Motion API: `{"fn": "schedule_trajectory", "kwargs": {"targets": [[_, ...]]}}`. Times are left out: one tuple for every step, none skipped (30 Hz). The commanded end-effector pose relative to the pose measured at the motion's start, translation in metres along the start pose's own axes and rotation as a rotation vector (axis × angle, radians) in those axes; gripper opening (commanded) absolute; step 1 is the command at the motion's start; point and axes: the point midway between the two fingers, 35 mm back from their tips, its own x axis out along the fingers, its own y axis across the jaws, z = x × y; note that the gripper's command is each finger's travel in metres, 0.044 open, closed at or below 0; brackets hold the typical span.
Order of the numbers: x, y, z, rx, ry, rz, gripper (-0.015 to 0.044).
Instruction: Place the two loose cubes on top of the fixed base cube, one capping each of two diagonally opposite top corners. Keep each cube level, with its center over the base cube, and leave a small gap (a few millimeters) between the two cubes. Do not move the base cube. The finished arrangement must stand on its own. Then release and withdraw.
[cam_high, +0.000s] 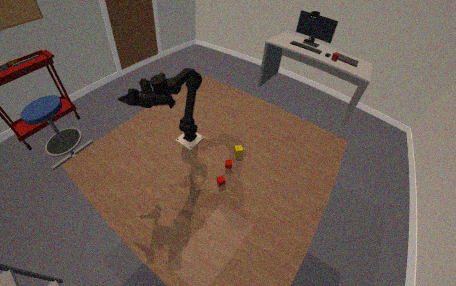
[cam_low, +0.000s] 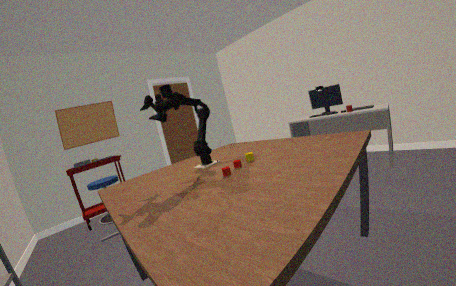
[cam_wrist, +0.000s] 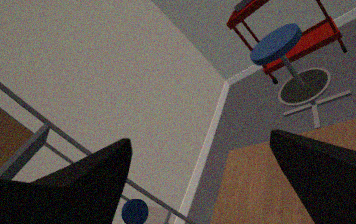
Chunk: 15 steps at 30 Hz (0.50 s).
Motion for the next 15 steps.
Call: {"fn": "schedule_trajectory", "kwargs": {"targets": [[0.000,0.001,-0.001,-0.004,0.004,0.003,0.0374],[-0.001,0.002,-0.005,-0.016,0.018,0.011,0.0347],[-0.002,0.006,-0.011,-0.037,0.039,0.024,0.0321],[-0.003,0.009,-0.019,-0.063,0.067,0.041,0.0295],[-0.005,0.013,-0.026,-0.087,0.092,0.057,0.0269],[-0.007,0.017,-0.034,-0.119,0.122,0.076,0.0265],[-0.010,0.022,-0.044,-0.159,0.160,0.099,0.0265],[-0.015,0.028,-0.057,-0.207,0.205,0.128,0.0265],[-0.021,0.033,-0.070,-0.259,0.254,0.159,0.0265],[-0.027,0.038,-0.083,-0.309,0.300,0.190,0.0265],[-0.032,0.041,-0.095,-0.352,0.340,0.216,0.0265],[-0.037,0.044,-0.104,-0.386,0.372,0.237,0.0265],[-0.041,0.046,-0.110,-0.414,0.396,0.253,0.0265],[-0.046,0.048,-0.118,-0.448,0.423,0.272,0.0265],[-0.053,0.051,-0.127,-0.490,0.457,0.297,0.0265]]}}
